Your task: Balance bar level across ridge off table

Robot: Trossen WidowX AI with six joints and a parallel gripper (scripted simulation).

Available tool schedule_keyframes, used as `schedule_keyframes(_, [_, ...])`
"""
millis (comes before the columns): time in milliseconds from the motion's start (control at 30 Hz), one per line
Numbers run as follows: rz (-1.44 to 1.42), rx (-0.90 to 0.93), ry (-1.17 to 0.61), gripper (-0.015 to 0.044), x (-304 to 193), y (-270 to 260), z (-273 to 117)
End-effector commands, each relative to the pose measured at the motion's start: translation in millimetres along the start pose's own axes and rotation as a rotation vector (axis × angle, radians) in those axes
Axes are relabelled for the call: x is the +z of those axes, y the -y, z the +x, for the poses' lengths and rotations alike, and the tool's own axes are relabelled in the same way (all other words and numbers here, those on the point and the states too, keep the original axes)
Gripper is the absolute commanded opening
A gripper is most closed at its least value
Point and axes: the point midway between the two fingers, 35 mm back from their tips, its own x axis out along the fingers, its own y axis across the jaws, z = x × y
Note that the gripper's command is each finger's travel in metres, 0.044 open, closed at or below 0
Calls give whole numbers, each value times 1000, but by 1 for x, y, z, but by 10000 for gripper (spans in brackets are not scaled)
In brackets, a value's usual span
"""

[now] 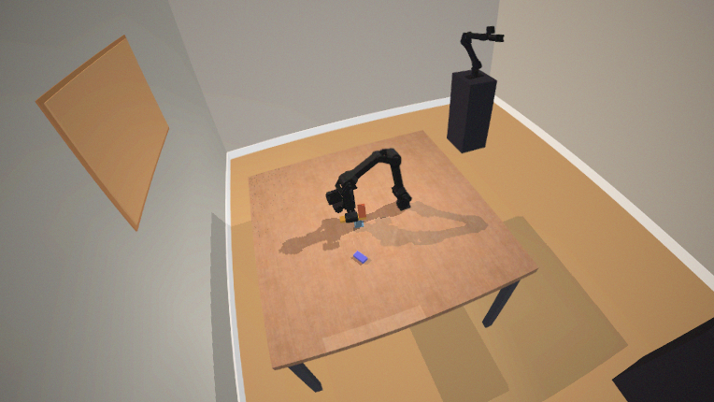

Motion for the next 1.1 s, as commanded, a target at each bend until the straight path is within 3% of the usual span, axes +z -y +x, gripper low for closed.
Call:
schedule_keyframes(0, [0,0,0,79,0,0,0])
schedule_keyframes(133, [0,0,0,167,0,0,0])
schedule_keyframes(1067, [0,0,0,170,0,0,0])
